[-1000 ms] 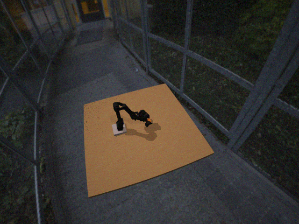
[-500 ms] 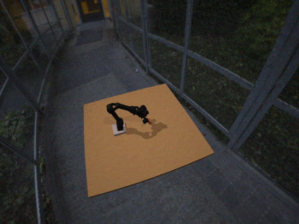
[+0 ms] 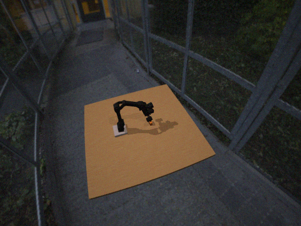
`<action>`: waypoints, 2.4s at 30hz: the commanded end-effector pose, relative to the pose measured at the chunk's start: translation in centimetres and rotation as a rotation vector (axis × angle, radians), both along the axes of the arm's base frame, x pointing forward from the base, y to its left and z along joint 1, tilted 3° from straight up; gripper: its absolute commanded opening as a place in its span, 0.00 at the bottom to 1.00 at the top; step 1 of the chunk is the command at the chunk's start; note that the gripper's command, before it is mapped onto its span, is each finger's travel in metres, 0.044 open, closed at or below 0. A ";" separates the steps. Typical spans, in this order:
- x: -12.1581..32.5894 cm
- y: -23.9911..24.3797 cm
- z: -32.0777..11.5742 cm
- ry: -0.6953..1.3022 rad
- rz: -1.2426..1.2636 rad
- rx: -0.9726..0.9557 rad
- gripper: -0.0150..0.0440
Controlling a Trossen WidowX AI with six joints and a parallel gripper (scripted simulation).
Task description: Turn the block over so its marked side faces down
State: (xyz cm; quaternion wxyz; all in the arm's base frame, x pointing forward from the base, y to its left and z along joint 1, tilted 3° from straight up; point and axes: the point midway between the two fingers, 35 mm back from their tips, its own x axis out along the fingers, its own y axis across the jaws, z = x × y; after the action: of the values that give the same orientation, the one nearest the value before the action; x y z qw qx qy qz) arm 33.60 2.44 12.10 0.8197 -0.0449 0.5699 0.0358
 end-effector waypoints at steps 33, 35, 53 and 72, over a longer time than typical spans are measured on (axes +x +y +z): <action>1.7 -0.1 -4.3 0.282 -0.015 -0.036 1.00; 1.8 -0.1 -4.7 0.282 -0.015 -0.036 1.00; 1.9 -0.1 -6.7 0.282 -0.015 -0.036 0.82; 1.9 -0.1 -6.7 0.282 -0.015 -0.036 0.54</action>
State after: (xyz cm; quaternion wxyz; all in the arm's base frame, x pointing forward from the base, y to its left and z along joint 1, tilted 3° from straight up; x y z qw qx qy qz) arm 35.56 2.36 5.55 0.7320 -0.0472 0.6792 0.0252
